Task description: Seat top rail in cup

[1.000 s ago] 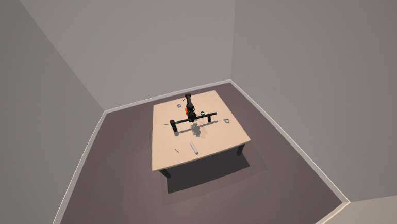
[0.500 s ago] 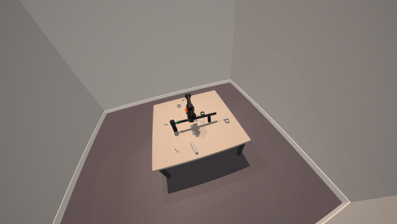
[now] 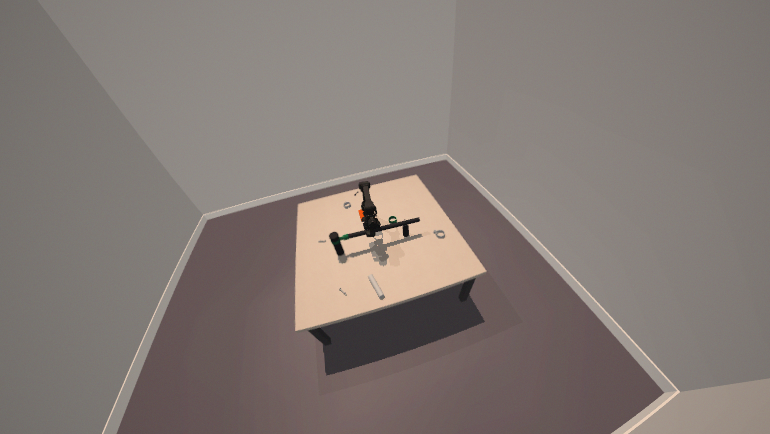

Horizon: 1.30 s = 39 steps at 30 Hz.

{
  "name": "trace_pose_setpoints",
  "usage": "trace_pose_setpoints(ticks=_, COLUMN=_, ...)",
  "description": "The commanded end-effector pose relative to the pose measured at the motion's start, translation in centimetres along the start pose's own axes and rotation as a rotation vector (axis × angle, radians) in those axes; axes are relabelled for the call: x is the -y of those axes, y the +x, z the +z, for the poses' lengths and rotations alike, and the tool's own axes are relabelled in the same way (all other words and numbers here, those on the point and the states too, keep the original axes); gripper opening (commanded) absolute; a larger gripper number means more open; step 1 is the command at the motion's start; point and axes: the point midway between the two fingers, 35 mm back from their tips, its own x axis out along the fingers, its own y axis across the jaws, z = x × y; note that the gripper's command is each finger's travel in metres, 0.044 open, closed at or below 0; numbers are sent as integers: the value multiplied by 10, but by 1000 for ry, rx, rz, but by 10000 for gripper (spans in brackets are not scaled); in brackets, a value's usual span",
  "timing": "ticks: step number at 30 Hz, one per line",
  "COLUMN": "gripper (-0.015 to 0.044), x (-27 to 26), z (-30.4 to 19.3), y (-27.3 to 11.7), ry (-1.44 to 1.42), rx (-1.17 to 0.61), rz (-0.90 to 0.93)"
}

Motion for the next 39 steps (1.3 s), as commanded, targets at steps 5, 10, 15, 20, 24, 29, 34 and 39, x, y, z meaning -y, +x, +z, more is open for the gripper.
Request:
trace_pose_setpoints(ticks=5, gripper=0, x=0, z=-4, y=-1, ry=2, rx=-13, rz=-4)
trace_pose_setpoints(ticks=10, gripper=0, x=0, z=-2, y=-1, ry=1, rx=-7, rz=-2)
trace_pose_setpoints(ticks=15, gripper=0, x=0, z=0, y=0, ry=0, rx=0, rz=0)
trace_pose_setpoints(ticks=20, gripper=0, x=0, z=0, y=0, ry=0, rx=0, rz=0)
trace_pose_setpoints(ticks=24, gripper=0, x=0, z=0, y=1, ry=0, rx=2, rz=0)
trace_pose_setpoints(ticks=29, gripper=0, x=0, z=0, y=1, ry=1, rx=4, rz=0)
trace_pose_setpoints(ticks=34, gripper=0, x=0, z=0, y=2, ry=1, rx=6, rz=0)
trace_pose_setpoints(ticks=39, gripper=0, x=0, z=0, y=2, ry=1, rx=8, rz=0)
